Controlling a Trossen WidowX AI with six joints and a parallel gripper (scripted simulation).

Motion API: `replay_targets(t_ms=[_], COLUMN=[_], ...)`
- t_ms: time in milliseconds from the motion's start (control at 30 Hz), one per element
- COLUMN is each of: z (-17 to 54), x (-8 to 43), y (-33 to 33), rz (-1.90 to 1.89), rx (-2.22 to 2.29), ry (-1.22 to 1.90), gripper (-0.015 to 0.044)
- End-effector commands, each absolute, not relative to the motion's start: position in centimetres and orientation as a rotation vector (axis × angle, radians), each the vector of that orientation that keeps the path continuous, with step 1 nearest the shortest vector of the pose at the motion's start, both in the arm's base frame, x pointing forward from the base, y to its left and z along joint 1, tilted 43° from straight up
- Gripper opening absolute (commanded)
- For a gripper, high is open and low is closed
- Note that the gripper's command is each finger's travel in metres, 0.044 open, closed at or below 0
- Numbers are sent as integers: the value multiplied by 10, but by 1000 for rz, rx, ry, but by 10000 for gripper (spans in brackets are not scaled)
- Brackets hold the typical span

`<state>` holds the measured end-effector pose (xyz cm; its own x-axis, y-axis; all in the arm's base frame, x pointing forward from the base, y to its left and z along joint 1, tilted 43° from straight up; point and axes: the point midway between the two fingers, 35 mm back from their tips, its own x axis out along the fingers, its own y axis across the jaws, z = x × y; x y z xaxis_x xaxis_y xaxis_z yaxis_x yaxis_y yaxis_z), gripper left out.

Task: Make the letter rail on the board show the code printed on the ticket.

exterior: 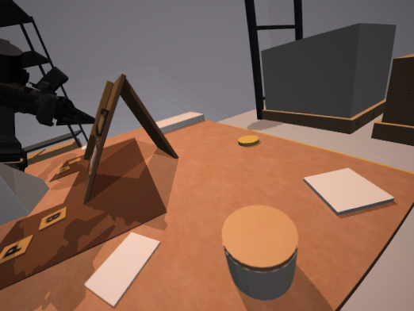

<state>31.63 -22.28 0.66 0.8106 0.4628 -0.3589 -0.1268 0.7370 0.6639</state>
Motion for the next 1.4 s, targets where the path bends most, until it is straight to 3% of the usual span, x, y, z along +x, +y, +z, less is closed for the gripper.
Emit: replay_targets(t_ms=[0, 1367], z=[8, 11], x=[314, 295], y=[-224, -230], rz=[341, 341], rx=[666, 666], ry=[533, 534], gripper=[295, 295])
